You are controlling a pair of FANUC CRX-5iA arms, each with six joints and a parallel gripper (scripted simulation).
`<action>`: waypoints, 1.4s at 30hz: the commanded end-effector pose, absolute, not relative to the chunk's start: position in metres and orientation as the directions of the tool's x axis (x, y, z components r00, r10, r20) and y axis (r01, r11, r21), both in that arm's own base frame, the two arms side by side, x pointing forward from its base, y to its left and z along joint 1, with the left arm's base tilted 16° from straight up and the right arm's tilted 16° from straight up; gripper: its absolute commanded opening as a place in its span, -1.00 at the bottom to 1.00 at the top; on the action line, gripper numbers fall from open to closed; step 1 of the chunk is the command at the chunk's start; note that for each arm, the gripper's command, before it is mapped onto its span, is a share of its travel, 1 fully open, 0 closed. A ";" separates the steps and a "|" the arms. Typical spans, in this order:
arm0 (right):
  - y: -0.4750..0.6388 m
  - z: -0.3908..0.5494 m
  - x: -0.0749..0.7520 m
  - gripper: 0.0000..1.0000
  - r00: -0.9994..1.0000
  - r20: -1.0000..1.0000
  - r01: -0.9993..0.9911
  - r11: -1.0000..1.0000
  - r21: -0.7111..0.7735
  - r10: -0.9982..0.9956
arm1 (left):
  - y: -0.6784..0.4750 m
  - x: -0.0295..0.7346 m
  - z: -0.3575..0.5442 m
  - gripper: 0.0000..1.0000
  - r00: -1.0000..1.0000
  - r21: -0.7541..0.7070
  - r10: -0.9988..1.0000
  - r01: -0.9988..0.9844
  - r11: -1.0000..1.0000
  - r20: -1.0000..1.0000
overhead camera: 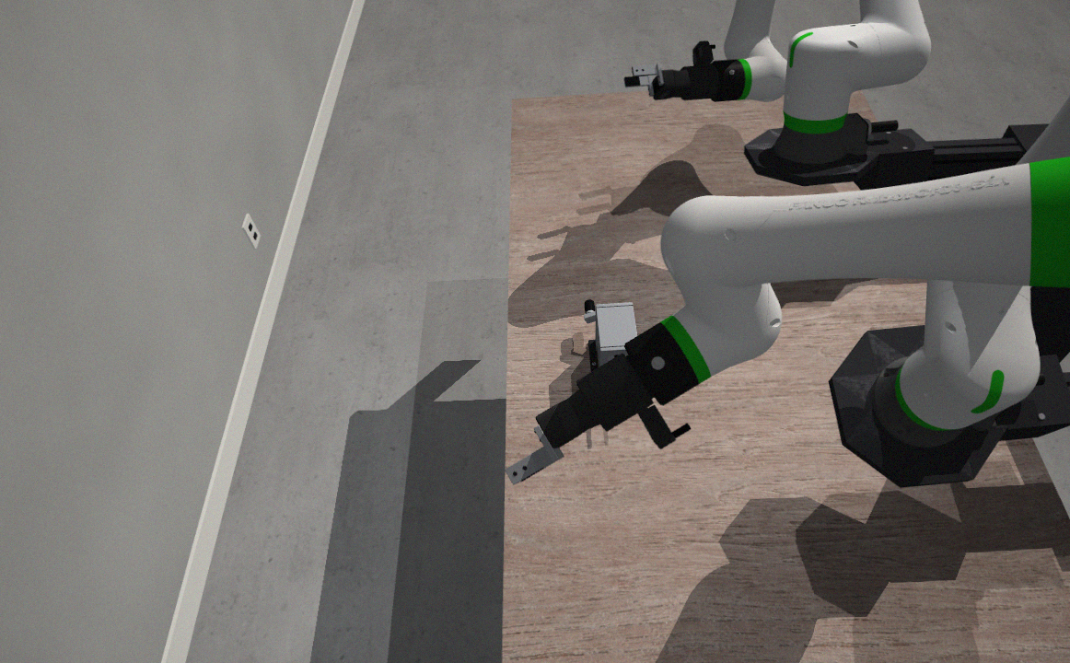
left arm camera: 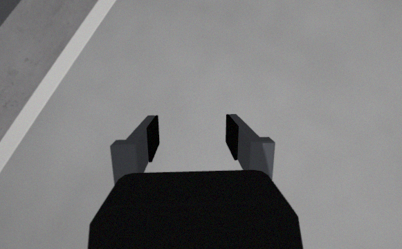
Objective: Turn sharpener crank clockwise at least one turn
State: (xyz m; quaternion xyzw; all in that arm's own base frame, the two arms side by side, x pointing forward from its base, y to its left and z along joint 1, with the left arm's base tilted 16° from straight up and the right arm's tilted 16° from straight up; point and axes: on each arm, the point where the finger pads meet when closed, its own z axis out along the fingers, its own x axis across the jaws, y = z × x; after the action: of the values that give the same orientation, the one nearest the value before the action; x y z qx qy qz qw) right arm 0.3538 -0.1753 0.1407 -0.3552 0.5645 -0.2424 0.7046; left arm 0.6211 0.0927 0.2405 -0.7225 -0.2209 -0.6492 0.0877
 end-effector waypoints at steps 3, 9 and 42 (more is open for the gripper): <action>-0.175 0.141 0.354 1.00 0.246 -0.623 -0.059 0.630 -0.775 -0.743 | 0.092 0.621 0.242 1.00 0.058 0.161 0.205 0.432 -0.887 0.977; -0.175 0.141 0.354 1.00 0.246 -0.623 -0.059 0.630 -0.775 -0.743 | 0.092 0.621 0.242 1.00 0.058 0.161 0.205 0.432 -0.887 0.977; -0.174 0.141 0.352 1.00 0.256 -0.605 -0.069 0.610 -0.789 -0.754 | 0.092 0.621 0.242 1.00 0.058 0.161 0.205 0.432 -0.887 0.977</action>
State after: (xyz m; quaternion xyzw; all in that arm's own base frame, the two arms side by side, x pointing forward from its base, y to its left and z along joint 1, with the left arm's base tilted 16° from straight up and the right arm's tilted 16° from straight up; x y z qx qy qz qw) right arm 0.3524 -0.1746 0.1407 -0.3645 0.5608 -0.2435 0.7024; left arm 0.6211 0.0927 0.2405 -0.7225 -0.2209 -0.6492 0.0877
